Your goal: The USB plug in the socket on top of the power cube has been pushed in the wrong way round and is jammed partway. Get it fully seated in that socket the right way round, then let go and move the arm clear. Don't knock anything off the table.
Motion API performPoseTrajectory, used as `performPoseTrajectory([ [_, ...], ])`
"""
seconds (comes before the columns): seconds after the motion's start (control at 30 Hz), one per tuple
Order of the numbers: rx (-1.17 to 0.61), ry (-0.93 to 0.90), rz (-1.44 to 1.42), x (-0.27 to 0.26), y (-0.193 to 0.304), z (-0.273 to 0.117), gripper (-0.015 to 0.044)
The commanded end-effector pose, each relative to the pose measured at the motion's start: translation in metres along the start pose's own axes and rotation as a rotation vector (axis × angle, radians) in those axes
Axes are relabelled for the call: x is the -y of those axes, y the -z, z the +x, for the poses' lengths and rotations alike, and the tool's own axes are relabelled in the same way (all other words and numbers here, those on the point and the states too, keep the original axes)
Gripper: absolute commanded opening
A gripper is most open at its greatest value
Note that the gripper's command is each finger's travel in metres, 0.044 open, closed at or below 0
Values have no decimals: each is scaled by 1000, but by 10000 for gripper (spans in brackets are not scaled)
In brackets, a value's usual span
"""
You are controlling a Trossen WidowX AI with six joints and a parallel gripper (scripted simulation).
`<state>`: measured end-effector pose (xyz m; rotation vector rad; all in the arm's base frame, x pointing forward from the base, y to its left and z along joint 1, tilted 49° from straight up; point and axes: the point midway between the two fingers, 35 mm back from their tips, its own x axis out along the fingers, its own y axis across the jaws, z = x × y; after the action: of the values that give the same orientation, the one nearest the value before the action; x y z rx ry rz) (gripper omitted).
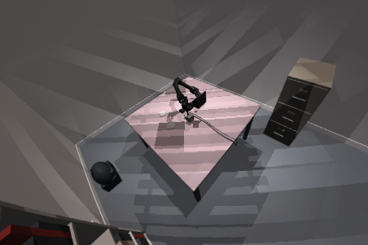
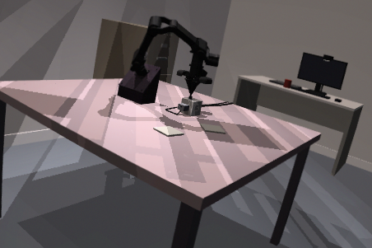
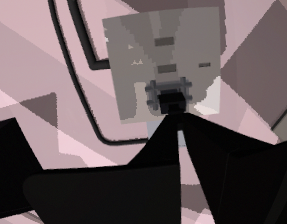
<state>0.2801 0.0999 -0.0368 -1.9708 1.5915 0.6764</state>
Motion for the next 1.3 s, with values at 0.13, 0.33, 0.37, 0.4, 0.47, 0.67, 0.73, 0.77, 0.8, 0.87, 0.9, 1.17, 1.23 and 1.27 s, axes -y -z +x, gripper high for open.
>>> performPoseTrajectory([
  [0.13, 0, 0, 1, 0, 0, 0, 0],
  [0.33, 0, 0, 1, 0, 0, 0, 0],
  [0.37, 0, 0, 0, 0, 0, 0, 0],
  [0.4, 0, 0, 0, 0, 0, 0, 0],
  [0.47, 0, 0, 0, 0, 0, -2, 0],
  [0.67, 0, 0, 0, 0, 0, -6, 0],
  [0.73, 0, 0, 0, 0, 0, -7, 0],
  [0.77, 0, 0, 0, 0, 0, -8, 0],
  [0.8, 0, 0, 0, 0, 0, -8, 0],
  [0.87, 0, 0, 0, 0, 0, -10, 0],
  [0.9, 0, 0, 0, 0, 0, -10, 0],
  [1.17, 1, 0, 0, 0, 0, -16, 0],
  [1.23, 1, 0, 0, 0, 0, -17, 0],
  [1.27, 1, 0, 0, 0, 0, -18, 0],
])
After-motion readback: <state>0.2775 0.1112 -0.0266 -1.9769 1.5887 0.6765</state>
